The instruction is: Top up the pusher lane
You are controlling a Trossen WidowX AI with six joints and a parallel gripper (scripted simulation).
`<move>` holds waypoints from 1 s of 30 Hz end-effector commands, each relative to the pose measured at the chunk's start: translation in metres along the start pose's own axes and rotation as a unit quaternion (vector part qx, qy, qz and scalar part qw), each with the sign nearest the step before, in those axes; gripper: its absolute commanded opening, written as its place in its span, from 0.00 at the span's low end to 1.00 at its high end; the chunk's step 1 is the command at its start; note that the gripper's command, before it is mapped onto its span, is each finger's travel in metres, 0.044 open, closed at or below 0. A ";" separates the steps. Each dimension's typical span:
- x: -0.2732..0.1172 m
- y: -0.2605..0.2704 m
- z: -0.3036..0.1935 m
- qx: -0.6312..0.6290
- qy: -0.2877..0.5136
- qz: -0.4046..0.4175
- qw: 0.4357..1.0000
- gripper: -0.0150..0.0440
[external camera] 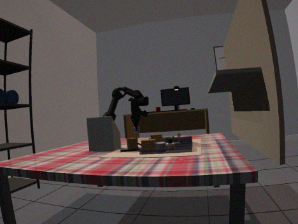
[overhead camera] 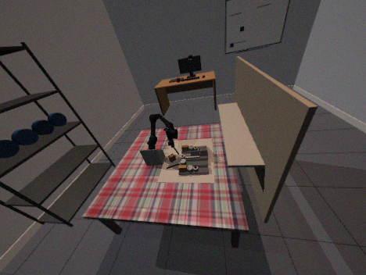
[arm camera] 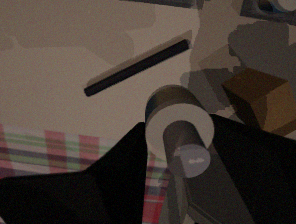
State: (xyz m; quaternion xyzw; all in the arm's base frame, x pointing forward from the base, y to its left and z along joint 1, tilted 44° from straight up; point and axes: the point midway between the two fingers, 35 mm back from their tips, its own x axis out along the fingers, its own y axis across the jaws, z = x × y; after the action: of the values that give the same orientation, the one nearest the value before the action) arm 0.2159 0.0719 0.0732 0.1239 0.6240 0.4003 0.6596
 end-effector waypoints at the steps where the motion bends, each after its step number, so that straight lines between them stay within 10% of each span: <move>1: 0.002 -0.012 0.007 0.014 0.000 -0.003 1.000 0.25; 30: 0.043 -0.119 0.039 0.109 -0.002 -0.004 0.994 0.25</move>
State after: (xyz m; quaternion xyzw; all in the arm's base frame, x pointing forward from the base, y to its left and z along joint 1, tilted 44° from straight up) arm 0.2895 0.0390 -0.0241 0.1905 0.6610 0.3331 0.6448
